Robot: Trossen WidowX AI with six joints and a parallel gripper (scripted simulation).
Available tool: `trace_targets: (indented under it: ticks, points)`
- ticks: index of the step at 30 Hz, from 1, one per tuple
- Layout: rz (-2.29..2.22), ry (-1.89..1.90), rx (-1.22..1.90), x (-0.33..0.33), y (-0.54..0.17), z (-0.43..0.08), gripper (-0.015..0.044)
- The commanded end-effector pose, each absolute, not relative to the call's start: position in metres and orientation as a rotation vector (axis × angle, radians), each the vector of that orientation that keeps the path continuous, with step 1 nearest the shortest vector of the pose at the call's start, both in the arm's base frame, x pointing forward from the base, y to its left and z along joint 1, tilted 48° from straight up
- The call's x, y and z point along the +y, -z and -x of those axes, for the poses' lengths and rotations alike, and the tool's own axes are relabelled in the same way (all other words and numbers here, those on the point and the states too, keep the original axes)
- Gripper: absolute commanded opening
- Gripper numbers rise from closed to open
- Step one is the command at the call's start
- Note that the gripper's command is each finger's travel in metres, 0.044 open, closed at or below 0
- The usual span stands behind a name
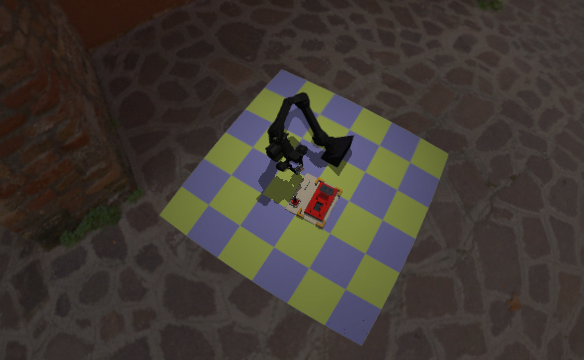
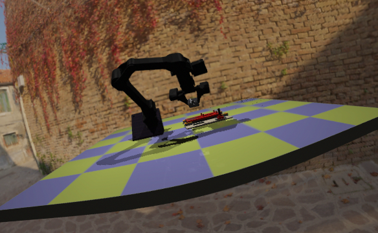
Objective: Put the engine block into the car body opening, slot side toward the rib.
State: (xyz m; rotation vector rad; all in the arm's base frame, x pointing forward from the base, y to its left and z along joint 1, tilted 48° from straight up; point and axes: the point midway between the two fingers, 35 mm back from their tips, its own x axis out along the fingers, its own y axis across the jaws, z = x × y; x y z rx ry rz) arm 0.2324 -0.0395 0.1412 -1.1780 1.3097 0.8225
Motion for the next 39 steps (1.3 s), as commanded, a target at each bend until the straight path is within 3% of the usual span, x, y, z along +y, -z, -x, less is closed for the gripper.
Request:
trace_targets:
  ticks: [1,39]
  points:
    - [1.173,-0.842,1.271,-0.039,-0.142,-0.232,0.0]
    - [1.1,-0.904,1.159,-0.09,-0.101,-0.227,0.0]
